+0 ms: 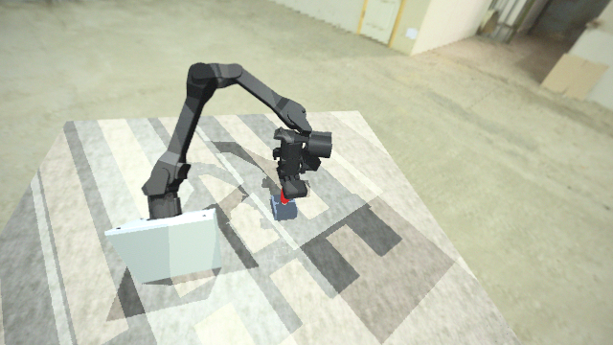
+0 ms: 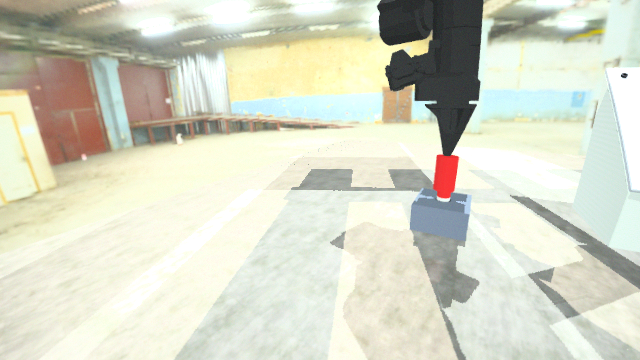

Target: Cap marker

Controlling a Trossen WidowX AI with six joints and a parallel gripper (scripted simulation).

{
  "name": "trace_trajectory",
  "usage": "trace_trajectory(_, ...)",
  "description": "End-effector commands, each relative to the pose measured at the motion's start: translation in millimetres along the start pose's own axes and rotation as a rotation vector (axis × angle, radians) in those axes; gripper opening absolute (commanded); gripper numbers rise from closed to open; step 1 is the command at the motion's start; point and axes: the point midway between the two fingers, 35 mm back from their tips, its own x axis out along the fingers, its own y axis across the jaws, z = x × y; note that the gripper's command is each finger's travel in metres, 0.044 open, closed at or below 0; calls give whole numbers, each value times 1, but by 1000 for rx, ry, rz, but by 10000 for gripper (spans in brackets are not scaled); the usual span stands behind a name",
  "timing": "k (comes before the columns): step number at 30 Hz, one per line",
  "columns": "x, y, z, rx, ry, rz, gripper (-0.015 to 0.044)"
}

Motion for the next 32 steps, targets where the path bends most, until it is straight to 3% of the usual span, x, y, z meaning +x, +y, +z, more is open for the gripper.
trace_trajectory(1, -1, 0, 0, 0, -2, 0, 0)
trace_trajectory(6, -11, -1, 2, 1, -3, -2, 0)
trace_trajectory(12, -88, -1, 1, 3, 0, -3, 0)
trace_trajectory(18, -90, -1, 0, 3, 0, -3, 0)
trace_trajectory(32, -90, -1, 0, 3, 0, -3, 367)
